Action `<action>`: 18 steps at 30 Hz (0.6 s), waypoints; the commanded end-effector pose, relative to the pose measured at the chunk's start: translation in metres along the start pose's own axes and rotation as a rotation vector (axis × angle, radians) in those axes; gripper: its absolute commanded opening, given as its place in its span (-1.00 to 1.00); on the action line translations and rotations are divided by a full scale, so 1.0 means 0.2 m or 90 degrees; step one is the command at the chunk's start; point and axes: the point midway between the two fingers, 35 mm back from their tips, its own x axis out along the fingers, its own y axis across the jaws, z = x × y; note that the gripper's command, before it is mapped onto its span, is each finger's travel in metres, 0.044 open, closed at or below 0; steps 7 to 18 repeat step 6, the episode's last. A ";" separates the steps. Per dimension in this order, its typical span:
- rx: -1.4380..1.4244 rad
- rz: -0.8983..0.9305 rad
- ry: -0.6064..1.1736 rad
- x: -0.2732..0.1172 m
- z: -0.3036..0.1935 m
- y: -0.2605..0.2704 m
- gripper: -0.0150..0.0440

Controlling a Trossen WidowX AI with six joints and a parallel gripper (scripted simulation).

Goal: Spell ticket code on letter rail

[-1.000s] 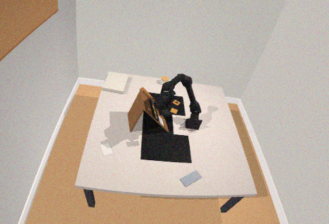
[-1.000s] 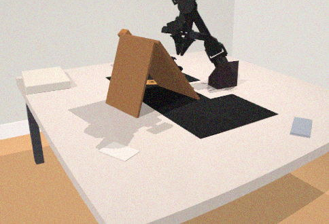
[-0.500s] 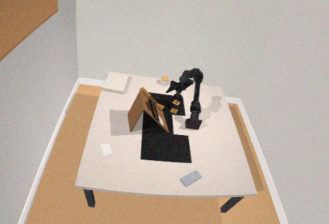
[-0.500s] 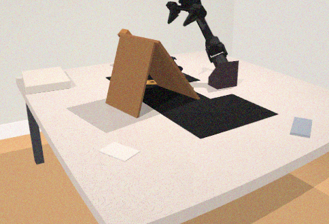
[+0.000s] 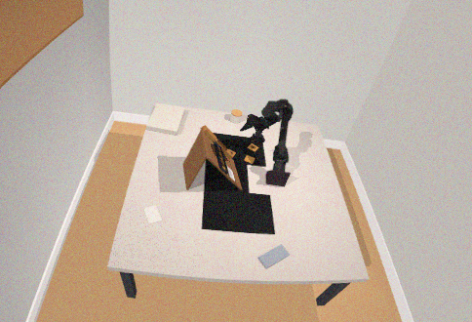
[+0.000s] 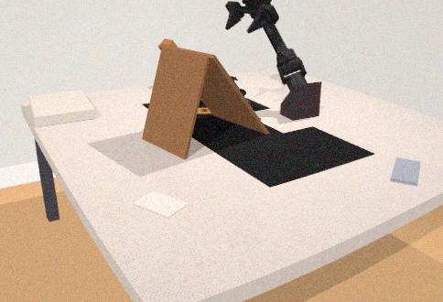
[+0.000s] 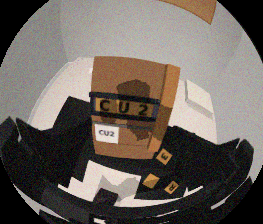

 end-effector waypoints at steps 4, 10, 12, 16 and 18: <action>0.001 -0.002 -0.004 -0.01 0.00 -0.01 1.00; 0.001 -0.002 -0.004 -0.01 0.00 -0.01 1.00; 0.001 -0.002 -0.004 -0.01 0.00 -0.01 1.00; 0.001 -0.002 -0.004 -0.01 0.00 -0.01 1.00; 0.001 -0.002 -0.004 -0.01 0.00 -0.01 1.00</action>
